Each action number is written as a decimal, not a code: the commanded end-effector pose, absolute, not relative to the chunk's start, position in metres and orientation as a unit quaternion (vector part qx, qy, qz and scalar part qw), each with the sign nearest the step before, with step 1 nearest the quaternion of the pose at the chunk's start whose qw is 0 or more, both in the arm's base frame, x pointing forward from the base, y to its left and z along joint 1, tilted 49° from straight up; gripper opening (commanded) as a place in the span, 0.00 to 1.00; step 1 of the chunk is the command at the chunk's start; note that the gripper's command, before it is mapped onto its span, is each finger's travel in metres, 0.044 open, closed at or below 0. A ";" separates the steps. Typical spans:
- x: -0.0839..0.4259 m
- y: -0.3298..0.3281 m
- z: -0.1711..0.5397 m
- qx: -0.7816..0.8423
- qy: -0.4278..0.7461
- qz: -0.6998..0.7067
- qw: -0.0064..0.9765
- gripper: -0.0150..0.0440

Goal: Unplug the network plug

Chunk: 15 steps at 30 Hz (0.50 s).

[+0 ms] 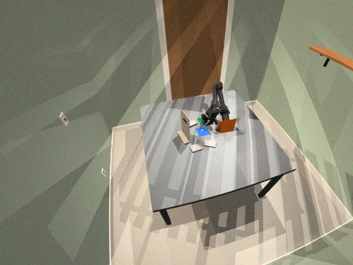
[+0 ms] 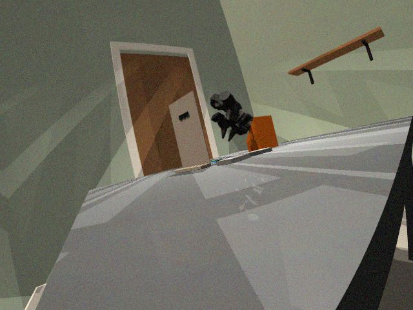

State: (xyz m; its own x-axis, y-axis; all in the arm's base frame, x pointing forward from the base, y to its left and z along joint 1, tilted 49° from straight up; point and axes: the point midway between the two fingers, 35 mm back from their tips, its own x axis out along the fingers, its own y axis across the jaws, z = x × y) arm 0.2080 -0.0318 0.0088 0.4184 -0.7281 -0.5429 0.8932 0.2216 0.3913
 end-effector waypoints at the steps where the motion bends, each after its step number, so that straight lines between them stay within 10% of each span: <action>1: 0.211 -0.028 0.015 0.343 0.116 -0.522 0.773 0.52; 15: 0.210 -0.020 0.026 0.341 0.113 -0.521 0.775 0.52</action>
State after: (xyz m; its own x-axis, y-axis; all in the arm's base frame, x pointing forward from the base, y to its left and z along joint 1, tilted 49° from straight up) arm 0.2072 -0.0234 0.0205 0.4215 -0.7318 -0.5355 0.8913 0.2258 0.3931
